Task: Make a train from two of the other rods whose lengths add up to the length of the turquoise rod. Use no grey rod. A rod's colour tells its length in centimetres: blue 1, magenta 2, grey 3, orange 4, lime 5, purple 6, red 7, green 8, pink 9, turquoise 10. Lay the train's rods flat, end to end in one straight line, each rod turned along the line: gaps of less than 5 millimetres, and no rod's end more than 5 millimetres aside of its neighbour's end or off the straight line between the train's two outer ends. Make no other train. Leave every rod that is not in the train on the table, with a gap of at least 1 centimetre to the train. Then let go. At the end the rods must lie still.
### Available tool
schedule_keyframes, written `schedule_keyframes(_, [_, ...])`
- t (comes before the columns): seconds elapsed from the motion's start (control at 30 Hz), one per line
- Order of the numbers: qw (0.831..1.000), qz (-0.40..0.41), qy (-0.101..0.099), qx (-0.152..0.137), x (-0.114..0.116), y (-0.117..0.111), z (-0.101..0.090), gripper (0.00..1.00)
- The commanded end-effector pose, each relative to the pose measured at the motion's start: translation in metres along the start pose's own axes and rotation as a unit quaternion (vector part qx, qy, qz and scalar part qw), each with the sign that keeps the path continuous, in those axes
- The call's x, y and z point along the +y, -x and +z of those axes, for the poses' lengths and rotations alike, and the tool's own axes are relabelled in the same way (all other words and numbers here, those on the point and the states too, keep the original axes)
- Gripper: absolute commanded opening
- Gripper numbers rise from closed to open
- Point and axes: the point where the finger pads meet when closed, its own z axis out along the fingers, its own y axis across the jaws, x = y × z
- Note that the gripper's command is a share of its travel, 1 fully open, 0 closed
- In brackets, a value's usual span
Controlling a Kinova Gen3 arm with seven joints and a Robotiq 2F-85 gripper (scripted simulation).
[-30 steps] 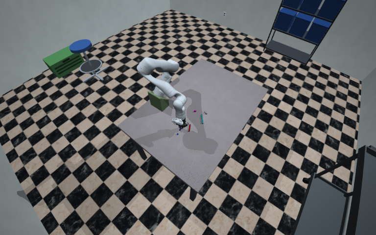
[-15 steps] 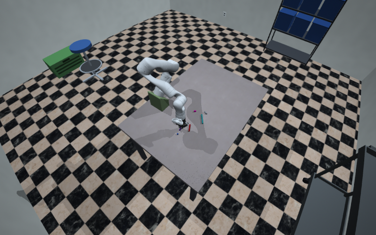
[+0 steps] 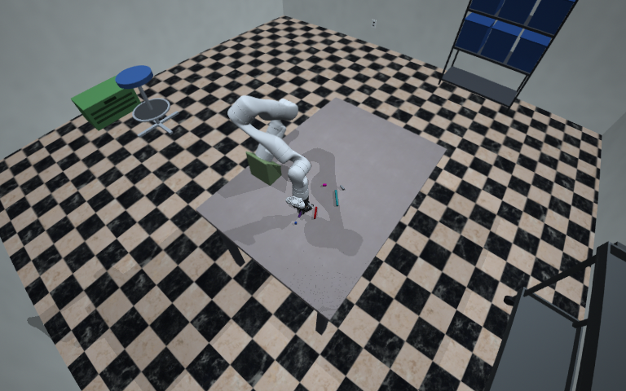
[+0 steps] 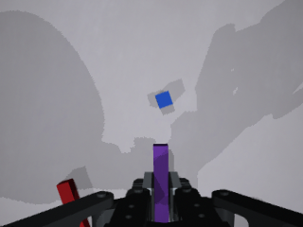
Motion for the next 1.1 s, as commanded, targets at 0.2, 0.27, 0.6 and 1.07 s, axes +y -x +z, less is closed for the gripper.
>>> schedule_keyframes(0.2, [1.000,0.000,0.000,0.001,0.000,-0.001,-0.001,0.05])
schedule_keyframes(0.27, [1.000,0.000,0.000,0.001,0.000,-0.001,-0.001,0.05])
schedule_keyframes(0.6, [1.000,0.000,0.000,0.001,0.000,-0.001,0.001,0.05])
schedule_keyframes(1.07, [1.000,0.000,0.000,0.001,0.000,-0.001,0.011,0.05])
